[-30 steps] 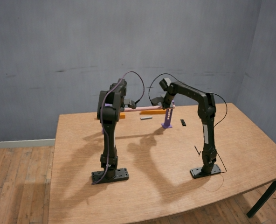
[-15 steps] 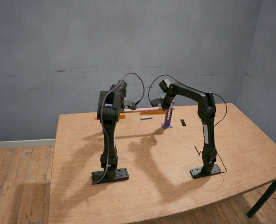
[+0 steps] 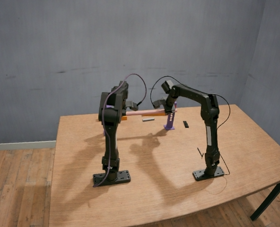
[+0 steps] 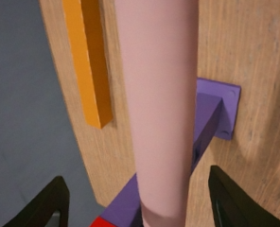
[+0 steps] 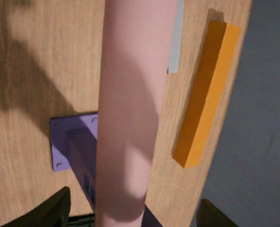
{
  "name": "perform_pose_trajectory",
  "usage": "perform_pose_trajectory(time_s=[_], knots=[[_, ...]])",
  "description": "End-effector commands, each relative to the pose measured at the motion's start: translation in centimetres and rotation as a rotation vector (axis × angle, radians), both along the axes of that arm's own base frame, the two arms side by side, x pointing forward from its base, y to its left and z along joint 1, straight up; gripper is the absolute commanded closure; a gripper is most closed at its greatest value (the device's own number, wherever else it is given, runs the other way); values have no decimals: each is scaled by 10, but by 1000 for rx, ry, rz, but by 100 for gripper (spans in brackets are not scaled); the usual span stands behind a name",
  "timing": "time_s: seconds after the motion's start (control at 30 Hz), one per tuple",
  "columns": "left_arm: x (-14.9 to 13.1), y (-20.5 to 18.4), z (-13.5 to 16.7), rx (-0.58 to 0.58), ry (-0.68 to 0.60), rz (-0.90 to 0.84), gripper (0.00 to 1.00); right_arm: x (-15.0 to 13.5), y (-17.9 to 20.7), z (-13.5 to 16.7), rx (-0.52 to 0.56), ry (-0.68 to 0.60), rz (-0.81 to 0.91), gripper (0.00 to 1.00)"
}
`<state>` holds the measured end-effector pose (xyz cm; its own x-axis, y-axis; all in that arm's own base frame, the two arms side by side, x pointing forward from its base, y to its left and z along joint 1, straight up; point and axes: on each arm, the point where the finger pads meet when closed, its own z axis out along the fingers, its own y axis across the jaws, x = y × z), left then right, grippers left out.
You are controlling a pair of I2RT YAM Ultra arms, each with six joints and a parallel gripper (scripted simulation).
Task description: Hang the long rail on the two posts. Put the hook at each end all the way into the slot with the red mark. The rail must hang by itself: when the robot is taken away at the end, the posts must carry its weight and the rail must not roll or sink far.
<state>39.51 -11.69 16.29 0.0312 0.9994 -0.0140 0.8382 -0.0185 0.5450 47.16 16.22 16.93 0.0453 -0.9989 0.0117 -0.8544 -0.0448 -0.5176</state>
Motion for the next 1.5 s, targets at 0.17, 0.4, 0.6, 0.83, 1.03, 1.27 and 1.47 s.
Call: perform_pose_trajectory(time_s=[0.17,0.4,0.6,0.83,1.03,1.27,1.47], knots=[[-6,0,12,-8,-51,8,25,-4,5,23,29,-75,0,26],[-14,-2,24,-15,-67,7,25,-13,7,35,39,-94,3,26],[-17,-3,37,-19,-78,7,25,-19,6,48,39,-95,2,26],[-25,-2,65,-19,-77,7,25,-26,5,77,36,-96,1,26],[-32,0,57,-3,-25,5,25,-32,2,69,30,-50,7,26],[-33,2,58,-6,-21,13,25,-33,0,68,30,-41,0,26],[-35,5,63,-138,-15,167,0,-33,0,68,29,-41,0,26]])
